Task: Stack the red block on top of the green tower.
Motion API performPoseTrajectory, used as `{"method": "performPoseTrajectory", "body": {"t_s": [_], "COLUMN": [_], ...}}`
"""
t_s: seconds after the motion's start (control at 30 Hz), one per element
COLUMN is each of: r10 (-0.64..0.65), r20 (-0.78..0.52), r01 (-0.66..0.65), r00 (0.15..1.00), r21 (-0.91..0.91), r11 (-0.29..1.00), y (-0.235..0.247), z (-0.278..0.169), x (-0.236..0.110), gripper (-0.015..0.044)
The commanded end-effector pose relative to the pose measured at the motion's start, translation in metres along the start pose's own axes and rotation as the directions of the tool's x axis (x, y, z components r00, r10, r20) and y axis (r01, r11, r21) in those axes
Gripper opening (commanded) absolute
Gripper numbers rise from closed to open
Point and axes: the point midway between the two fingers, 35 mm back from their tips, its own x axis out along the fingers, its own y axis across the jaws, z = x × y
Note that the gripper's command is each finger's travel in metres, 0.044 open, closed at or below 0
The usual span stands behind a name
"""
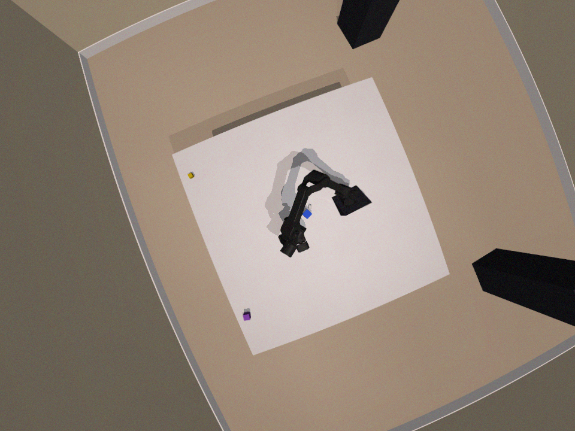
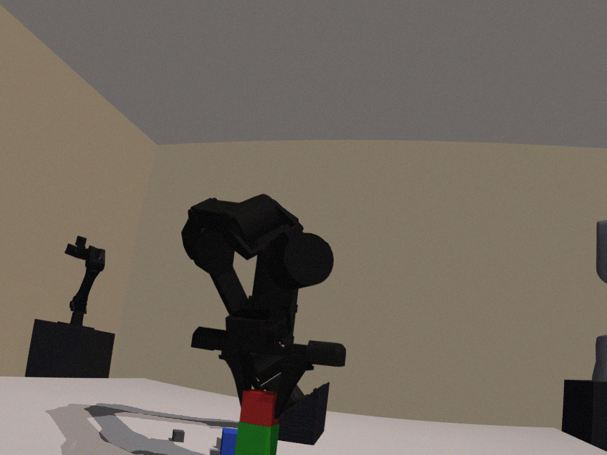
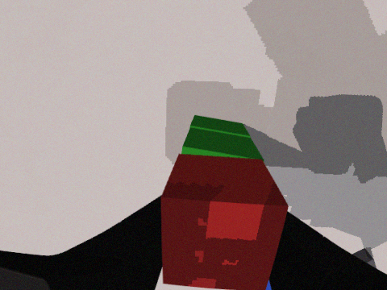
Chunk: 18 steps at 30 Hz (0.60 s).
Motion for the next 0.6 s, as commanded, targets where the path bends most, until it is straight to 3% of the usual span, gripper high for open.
{"method": "performPoseTrajectory", "body": {"t_s": [0.0, 0.43, 0.57], "r10": [0.0, 0.0, 0.0], "r20": [0.0, 0.0, 0.0], "r01": [0.0, 0.0, 0.0], "r00": [1.0, 1.0, 1.0], "r21": [0.0, 0.0, 0.0], "r11": [1.0, 1.0, 1.0], "y": [0.0001, 0.0001, 0.0001], "z": [0.0, 0.0, 0.0], "x": [0.0004, 0.0004, 0.0004], "gripper": [0.0105, 0.044, 0.044]}}
